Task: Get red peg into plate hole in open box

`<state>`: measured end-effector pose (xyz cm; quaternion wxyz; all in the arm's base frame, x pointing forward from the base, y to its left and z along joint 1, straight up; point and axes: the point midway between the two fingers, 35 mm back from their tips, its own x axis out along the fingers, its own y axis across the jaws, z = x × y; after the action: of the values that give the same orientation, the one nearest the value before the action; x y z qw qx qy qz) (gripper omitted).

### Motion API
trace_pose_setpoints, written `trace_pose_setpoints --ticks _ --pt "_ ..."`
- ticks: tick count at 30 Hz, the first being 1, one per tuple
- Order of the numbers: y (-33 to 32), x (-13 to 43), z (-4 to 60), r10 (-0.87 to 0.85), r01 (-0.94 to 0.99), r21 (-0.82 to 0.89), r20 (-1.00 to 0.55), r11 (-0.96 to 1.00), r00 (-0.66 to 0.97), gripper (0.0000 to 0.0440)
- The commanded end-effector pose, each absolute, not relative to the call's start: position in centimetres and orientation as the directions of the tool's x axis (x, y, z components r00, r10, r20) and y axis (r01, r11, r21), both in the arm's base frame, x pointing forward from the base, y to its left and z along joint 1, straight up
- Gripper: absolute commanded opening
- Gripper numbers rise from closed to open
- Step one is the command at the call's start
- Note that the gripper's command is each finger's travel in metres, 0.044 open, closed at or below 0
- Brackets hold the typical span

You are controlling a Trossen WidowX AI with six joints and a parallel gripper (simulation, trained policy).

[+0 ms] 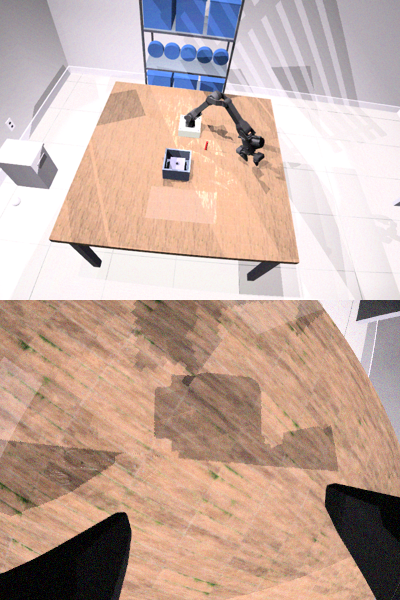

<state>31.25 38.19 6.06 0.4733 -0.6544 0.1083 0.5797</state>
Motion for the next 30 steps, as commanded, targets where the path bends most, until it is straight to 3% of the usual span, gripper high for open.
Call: trace_pose_setpoints --ticks 1,3,16,30 --pt "38.2 31.1 6.7 0.412 -0.709 -0.496 -0.858 -0.502 0.308 0.0417" --pt "38.0 30.9 7.7 0.414 -0.75 -0.488 -0.856 -0.447 0.31 0.044" --pt "36.0 29.1 13.2 0.417 -0.926 -0.376 -0.849 -0.048 0.323 0.044" --pt "31.8 27.5 15.2 0.364 -0.908 -0.168 -0.876 0.383 0.316 0.044"
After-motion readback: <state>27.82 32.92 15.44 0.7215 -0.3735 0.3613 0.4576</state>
